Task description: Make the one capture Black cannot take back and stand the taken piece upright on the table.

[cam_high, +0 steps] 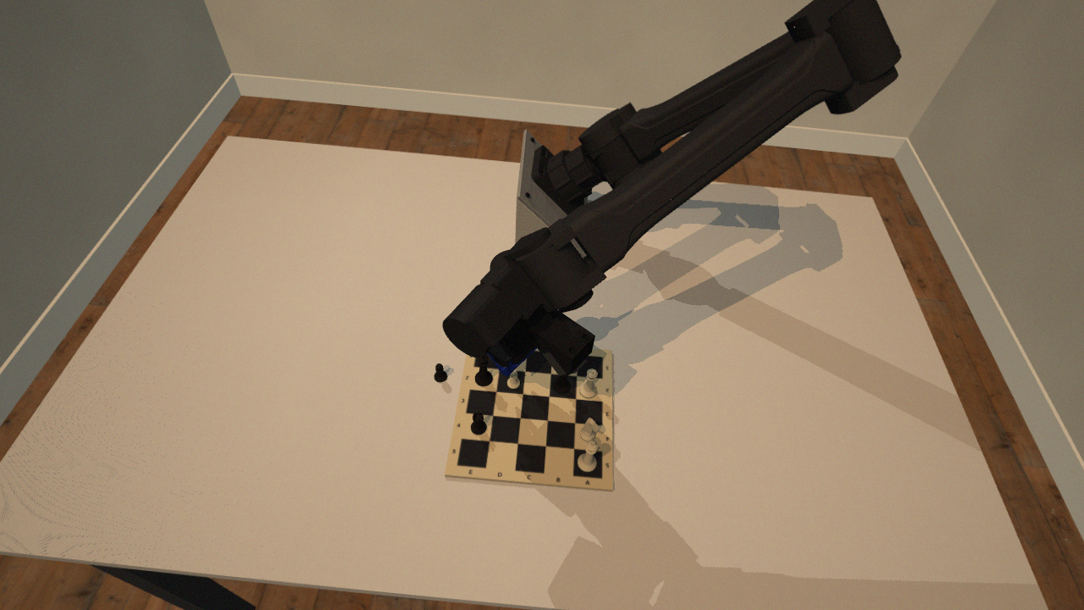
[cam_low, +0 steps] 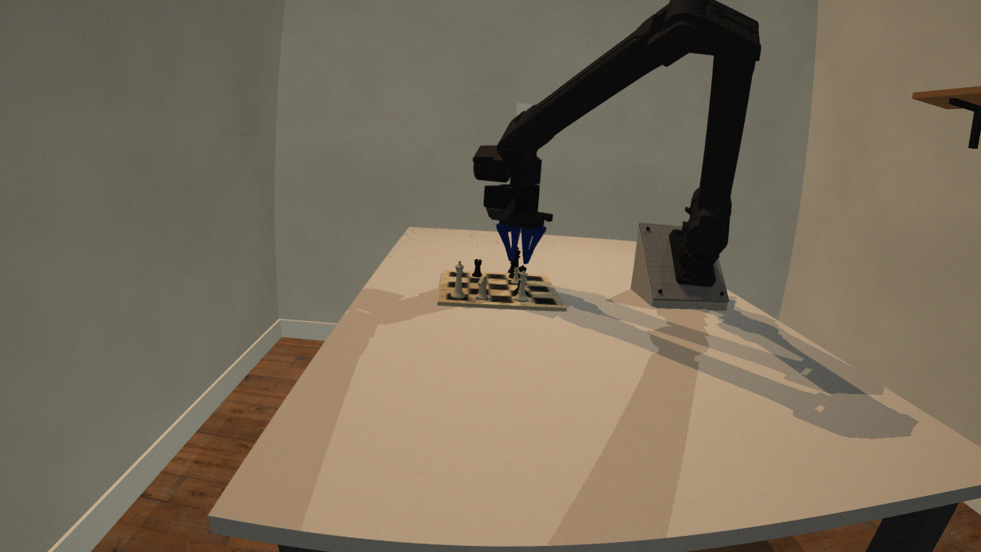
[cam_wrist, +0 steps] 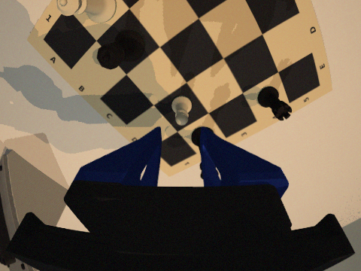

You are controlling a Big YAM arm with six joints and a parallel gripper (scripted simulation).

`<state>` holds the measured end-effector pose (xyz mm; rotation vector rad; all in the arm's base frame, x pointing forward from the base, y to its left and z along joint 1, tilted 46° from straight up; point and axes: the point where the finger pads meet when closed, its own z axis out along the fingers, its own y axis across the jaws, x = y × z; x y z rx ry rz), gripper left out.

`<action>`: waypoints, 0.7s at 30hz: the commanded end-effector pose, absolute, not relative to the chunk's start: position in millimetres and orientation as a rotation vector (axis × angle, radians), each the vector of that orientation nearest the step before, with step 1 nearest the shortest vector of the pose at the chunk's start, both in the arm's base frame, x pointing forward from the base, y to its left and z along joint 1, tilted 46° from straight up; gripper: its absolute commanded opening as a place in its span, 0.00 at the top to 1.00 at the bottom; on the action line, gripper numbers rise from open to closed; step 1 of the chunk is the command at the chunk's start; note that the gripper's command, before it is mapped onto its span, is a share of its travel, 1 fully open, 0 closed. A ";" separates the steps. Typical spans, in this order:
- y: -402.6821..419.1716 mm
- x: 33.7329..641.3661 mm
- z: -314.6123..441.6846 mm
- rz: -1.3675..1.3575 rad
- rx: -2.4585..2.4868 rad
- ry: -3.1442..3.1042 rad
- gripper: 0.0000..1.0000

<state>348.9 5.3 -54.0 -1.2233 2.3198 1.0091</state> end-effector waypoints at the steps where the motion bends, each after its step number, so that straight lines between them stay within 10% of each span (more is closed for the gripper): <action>1: -7.5 365.6 -55.3 0.967 -1.218 2.310 0.68; 21: 24.7 348.4 -75.3 1.018 -1.222 2.322 0.68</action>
